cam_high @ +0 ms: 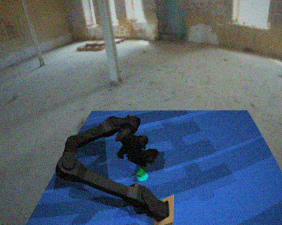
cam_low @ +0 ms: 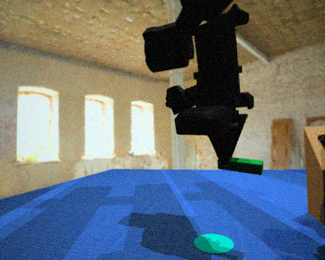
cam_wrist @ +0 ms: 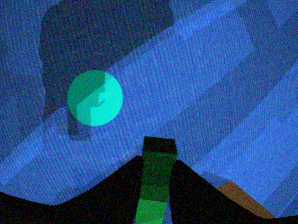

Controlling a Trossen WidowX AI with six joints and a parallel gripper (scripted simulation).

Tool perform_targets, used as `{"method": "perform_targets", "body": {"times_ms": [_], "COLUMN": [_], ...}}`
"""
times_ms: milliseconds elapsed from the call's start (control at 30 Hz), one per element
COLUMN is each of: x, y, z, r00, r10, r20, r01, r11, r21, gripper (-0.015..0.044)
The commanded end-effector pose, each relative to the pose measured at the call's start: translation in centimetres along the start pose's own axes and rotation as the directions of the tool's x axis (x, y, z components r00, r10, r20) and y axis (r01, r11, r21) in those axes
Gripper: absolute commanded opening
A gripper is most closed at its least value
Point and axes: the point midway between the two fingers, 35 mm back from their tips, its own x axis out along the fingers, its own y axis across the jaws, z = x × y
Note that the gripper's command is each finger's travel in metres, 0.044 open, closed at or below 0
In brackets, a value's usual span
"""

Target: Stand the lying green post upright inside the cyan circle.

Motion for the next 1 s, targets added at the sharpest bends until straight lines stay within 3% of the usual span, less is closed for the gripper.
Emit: {"method": "perform_targets", "body": {"times_ms": [0,967], "x": [0.4,1.5], "y": [-0.2,-1.0], "z": [-0.3,-0.6], "r00": [1.000,0.978], "r10": [-0.029,-0.176], "r20": [0.005,0.111], "r01": [0.029,0.177], "r11": [1.000,0.984], "r21": [0.001,-0.001], "gripper": [0.0023,0.0023]}}
